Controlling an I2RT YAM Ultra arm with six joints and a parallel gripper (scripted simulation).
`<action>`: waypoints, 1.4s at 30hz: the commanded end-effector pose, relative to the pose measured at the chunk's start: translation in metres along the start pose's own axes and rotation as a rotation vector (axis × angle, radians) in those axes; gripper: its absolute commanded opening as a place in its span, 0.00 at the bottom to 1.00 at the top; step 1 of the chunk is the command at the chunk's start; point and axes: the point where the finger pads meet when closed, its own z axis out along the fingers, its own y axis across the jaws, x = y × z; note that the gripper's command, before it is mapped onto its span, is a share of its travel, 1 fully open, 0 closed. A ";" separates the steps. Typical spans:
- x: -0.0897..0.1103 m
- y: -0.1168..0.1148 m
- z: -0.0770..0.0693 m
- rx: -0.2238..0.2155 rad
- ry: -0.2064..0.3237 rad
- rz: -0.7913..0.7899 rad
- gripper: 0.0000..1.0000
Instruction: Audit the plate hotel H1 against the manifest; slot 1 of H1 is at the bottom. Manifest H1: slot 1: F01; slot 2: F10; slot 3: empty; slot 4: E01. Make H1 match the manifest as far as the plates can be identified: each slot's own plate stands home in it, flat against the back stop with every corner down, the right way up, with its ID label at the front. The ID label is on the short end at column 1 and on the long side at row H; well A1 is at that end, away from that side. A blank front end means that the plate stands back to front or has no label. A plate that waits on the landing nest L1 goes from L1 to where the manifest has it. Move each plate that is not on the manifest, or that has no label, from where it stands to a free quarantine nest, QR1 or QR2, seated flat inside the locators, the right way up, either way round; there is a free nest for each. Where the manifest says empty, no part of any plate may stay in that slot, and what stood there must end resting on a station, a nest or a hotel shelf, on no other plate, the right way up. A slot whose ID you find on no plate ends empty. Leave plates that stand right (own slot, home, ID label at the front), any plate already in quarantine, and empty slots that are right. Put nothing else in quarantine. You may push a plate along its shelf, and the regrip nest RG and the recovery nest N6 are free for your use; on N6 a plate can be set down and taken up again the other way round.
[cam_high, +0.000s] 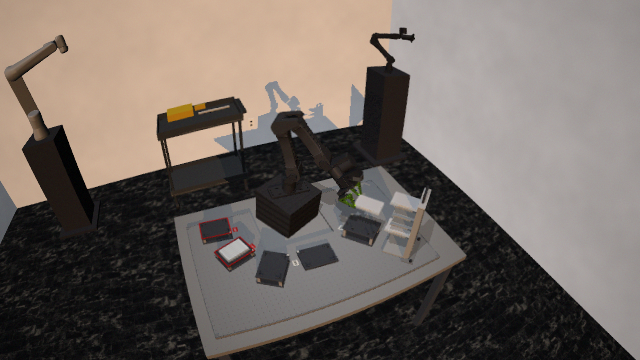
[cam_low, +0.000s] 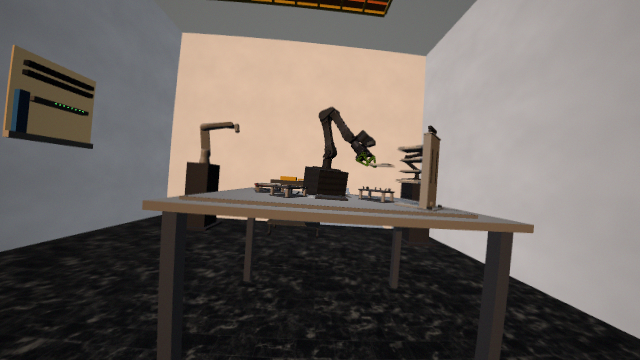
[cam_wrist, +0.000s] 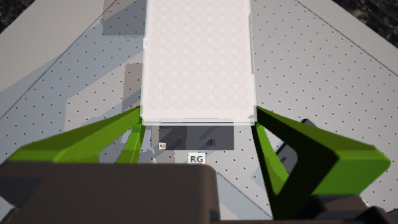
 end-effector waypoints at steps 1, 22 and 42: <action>-0.012 0.002 0.002 -0.006 -0.054 0.014 0.86; -0.003 0.002 0.009 -0.006 -0.054 0.014 0.86; -0.002 0.002 0.011 -0.006 -0.054 0.014 0.86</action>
